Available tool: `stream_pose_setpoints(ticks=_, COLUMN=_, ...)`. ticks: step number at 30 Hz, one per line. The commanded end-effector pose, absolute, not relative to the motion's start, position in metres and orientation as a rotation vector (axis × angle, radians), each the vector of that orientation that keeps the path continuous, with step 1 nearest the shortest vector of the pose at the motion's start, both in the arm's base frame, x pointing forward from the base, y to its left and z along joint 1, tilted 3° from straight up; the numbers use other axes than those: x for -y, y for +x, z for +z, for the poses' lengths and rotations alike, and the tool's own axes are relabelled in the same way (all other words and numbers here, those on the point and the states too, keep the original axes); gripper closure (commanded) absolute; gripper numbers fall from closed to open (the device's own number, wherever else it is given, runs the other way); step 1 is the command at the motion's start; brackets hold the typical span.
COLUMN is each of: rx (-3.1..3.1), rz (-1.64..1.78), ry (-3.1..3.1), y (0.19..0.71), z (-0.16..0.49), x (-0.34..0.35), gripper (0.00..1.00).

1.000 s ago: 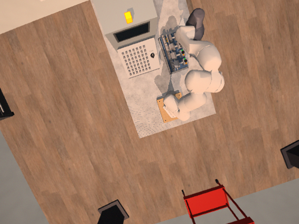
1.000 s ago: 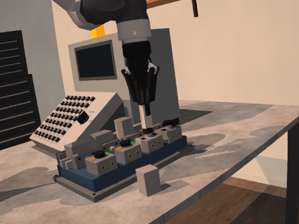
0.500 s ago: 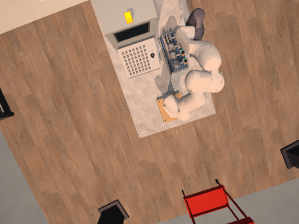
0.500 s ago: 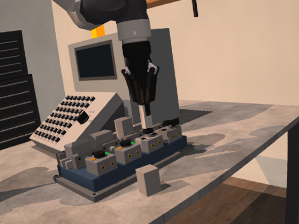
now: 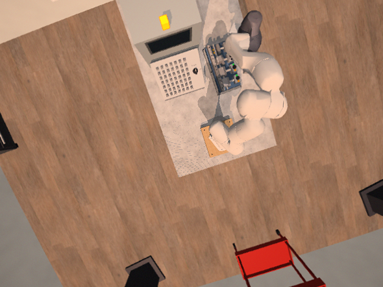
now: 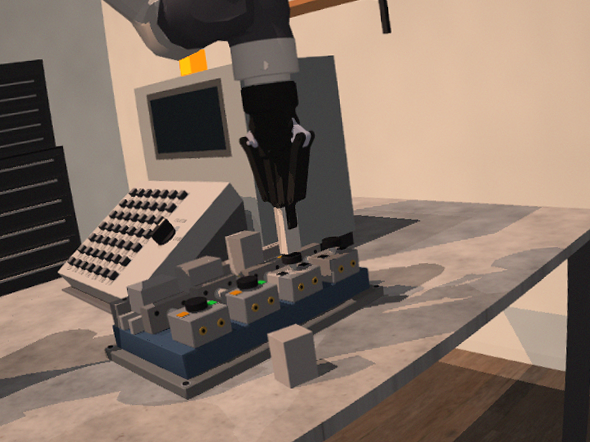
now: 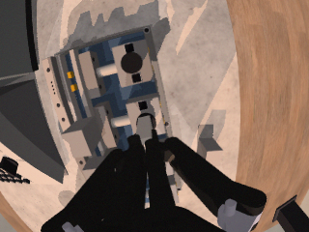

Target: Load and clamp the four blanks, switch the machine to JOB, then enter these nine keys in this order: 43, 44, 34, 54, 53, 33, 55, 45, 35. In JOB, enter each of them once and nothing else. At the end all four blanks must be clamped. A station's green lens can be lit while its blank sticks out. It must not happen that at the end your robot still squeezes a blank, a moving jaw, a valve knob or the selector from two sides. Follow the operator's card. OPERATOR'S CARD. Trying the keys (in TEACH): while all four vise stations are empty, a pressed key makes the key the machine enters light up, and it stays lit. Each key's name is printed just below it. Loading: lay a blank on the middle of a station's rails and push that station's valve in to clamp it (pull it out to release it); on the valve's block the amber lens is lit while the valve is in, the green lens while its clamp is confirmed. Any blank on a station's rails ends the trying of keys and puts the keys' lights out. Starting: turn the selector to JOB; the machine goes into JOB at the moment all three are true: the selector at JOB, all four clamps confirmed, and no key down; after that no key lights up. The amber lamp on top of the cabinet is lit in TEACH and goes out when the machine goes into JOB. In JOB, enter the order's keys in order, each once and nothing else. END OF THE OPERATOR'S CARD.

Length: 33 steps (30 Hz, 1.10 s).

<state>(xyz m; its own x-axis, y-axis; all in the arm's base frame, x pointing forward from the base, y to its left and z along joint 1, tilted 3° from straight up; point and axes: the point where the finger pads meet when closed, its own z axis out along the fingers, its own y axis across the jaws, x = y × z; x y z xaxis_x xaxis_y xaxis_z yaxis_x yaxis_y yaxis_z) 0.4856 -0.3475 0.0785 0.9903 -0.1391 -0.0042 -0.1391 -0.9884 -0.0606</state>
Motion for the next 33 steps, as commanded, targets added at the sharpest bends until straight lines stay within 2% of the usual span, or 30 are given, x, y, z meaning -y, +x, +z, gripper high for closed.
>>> stream_pose_setpoints(ticks=1, rx=-0.222, rz=0.001, ry=-3.074, y=0.485, z=0.076, x=0.347, gripper=1.0)
stream_pose_setpoints(ticks=33, rx=-0.222, rz=0.001, ry=-3.074, y=0.485, z=0.063, x=0.347, gripper=1.0)
